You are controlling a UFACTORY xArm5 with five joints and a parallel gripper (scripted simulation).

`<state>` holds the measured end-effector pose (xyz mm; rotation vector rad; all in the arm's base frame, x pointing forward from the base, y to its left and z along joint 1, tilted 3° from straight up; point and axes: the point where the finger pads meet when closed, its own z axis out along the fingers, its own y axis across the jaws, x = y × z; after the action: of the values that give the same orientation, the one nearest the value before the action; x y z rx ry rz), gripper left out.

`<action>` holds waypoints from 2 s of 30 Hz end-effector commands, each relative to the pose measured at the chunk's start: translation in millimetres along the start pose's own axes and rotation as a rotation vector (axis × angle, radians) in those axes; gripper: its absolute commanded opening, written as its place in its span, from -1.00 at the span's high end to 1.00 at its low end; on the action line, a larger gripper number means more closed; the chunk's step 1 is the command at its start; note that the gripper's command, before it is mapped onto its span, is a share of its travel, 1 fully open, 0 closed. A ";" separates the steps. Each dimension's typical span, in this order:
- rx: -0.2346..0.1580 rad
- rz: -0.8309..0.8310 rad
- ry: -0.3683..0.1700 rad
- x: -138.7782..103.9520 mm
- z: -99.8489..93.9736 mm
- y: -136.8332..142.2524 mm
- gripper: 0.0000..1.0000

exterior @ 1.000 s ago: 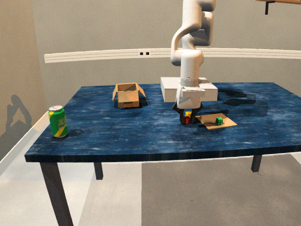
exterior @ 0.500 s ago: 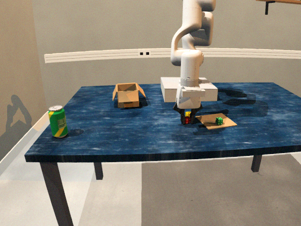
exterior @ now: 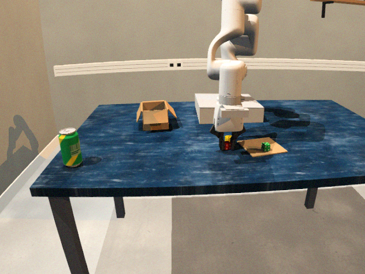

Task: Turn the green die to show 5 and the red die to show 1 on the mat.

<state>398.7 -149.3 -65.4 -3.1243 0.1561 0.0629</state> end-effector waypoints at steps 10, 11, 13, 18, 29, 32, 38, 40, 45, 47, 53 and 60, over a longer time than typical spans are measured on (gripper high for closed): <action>-0.001 0.000 0.003 1.3 -1.6 0.4 0.58; -0.001 0.000 0.003 1.3 -2.6 0.4 0.58; -0.001 0.000 0.003 1.3 -7.1 0.5 0.58; -0.001 0.000 0.003 1.1 -34.3 1.0 0.58; -0.001 0.000 0.003 0.6 -94.5 2.1 0.58; -0.001 0.000 0.003 0.5 -100.6 2.2 0.58; -0.001 0.000 0.003 0.5 -101.1 2.2 0.58; -0.001 0.000 0.003 0.5 -101.1 2.2 0.58; -0.001 -0.001 0.003 0.5 -101.1 2.2 0.58; -0.001 -0.003 0.003 0.5 -101.1 2.2 0.58; -0.001 -0.031 0.003 0.4 -101.1 1.5 0.58; -0.001 -0.089 0.003 0.3 -101.2 0.2 0.58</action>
<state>401.6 -151.4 34.4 -3.1260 0.0736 0.0629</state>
